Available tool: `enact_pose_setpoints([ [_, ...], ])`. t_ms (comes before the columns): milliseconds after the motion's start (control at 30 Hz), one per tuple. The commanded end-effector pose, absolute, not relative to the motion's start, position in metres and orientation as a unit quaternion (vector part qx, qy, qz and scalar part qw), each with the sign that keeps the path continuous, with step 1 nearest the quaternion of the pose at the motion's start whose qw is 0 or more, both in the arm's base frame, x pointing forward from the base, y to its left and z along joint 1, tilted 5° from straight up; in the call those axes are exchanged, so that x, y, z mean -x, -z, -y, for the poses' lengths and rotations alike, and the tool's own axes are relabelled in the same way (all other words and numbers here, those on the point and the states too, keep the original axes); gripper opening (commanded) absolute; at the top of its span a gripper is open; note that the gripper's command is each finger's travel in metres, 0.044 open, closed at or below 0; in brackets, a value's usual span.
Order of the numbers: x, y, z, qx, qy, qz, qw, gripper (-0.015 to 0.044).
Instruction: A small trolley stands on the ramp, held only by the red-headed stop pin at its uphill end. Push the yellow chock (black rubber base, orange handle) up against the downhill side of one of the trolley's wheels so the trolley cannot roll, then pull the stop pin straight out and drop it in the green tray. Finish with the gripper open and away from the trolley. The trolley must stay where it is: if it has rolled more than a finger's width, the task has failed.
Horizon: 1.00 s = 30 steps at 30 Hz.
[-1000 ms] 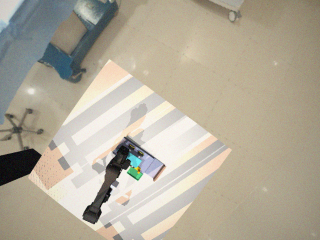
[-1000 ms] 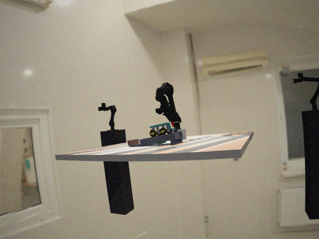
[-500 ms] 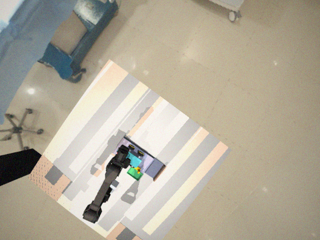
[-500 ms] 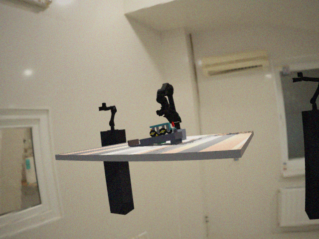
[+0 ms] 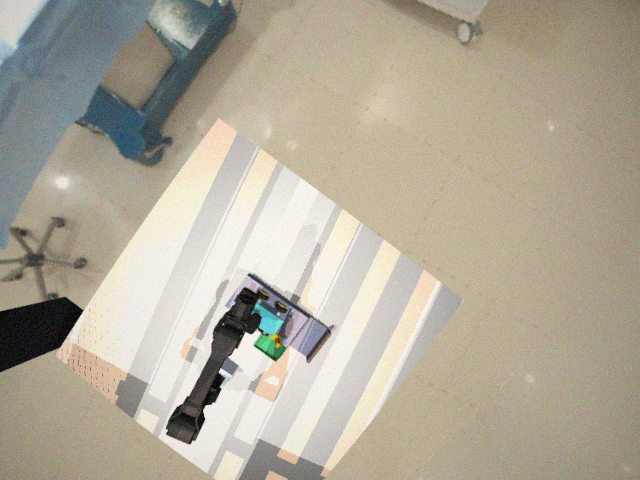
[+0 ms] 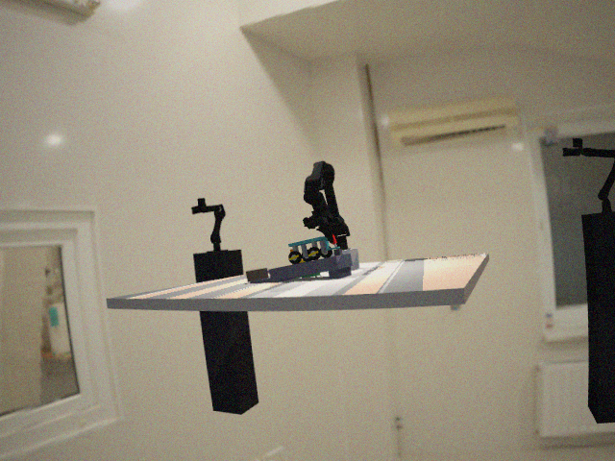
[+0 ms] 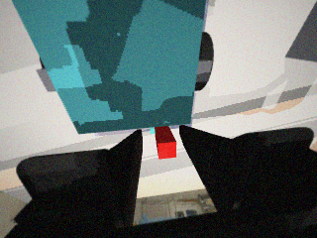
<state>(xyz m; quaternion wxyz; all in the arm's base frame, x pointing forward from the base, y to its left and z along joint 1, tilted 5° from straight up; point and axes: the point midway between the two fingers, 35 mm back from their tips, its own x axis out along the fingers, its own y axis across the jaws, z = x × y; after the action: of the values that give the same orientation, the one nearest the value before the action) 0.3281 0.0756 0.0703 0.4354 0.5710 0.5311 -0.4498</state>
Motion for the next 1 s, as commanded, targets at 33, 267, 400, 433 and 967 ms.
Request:
enact_pose_setpoints([
  [33,-0.327,-0.062,-0.079,-0.571,0.450,-0.532,0.433,0.0190],
  [267,-0.328,-0.064,-0.077,-0.570,0.450,-0.532,0.435,0.0085],
  [400,-0.328,-0.064,-0.077,-0.570,0.450,-0.532,0.435,0.0039],
  [433,-0.328,-0.064,-0.077,-0.570,0.450,-0.532,0.435,0.0032],
  [967,-0.326,-0.072,-0.077,-0.571,0.450,-0.532,0.433,0.0000],
])
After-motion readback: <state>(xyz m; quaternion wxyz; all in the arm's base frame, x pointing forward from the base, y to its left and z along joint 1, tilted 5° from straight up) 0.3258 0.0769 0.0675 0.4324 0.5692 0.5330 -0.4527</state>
